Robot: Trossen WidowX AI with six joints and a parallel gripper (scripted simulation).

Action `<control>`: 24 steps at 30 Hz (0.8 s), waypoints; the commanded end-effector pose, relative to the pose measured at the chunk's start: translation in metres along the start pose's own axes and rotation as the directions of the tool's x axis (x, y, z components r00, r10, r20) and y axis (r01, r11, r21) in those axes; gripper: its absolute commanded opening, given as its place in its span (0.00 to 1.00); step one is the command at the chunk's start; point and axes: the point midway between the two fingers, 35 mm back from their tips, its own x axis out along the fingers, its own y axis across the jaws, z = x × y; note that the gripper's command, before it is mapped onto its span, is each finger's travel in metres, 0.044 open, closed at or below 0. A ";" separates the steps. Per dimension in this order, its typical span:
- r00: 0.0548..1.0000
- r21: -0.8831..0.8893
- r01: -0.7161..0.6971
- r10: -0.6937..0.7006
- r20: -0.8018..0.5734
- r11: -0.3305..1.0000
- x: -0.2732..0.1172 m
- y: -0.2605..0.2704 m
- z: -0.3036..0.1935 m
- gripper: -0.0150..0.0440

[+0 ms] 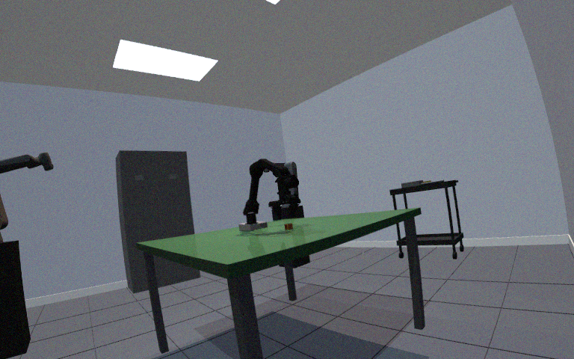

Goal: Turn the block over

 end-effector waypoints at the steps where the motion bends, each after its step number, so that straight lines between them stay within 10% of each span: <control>1: 1.000 0.004 -0.005 0.005 0.009 1.000 0.012 0.001 0.002 1.00; 24: 1.000 0.004 -0.005 0.005 0.009 1.000 0.045 0.001 0.002 1.00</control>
